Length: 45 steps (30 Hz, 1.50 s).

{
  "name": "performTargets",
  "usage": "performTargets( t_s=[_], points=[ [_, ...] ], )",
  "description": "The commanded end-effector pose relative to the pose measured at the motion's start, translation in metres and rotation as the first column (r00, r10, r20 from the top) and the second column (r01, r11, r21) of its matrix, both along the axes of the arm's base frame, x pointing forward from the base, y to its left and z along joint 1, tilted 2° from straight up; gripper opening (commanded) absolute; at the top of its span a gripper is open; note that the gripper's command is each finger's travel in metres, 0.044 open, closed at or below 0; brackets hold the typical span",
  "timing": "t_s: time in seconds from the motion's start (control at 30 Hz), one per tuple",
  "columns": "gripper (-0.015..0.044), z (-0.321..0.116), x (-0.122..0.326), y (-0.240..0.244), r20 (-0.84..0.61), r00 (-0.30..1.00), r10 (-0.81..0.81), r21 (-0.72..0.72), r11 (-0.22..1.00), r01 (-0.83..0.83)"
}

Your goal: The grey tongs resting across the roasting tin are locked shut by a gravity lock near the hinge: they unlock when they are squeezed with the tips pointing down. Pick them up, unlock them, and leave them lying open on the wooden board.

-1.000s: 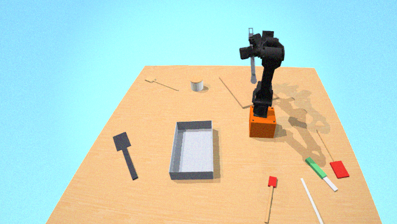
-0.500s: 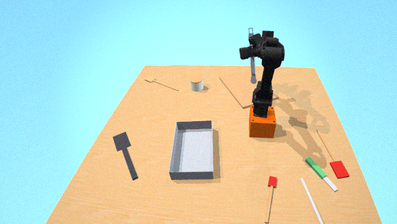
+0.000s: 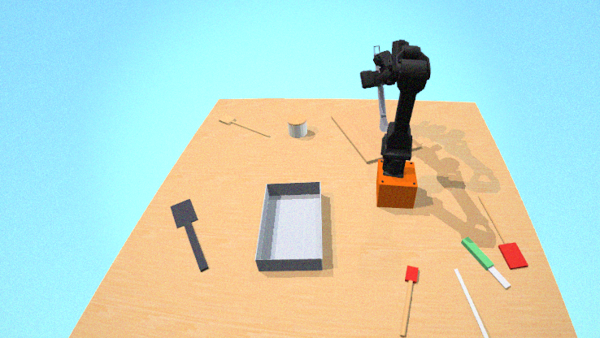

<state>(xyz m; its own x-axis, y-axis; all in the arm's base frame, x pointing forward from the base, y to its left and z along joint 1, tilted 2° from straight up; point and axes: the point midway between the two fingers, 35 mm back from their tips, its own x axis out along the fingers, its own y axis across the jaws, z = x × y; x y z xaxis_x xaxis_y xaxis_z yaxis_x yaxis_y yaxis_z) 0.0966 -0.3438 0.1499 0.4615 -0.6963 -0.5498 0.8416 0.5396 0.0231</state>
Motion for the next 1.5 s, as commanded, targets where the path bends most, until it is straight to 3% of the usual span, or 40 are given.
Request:
performTargets(
  t_s=[0.0, 0.73, 1.47],
  points=[
    [-0.0150, 0.002, 0.002, -0.007, -0.028, 1.000, -0.003, 0.033, 0.999, 0.004],
    [-0.0150, -0.029, 0.009, -0.020, -0.213, 0.977, 0.015, 0.352, 0.934, 0.062],
    [-0.0150, -0.049, 0.012, -0.015, -0.418, 0.897, 0.147, 0.595, 0.790, 0.148]
  ],
)
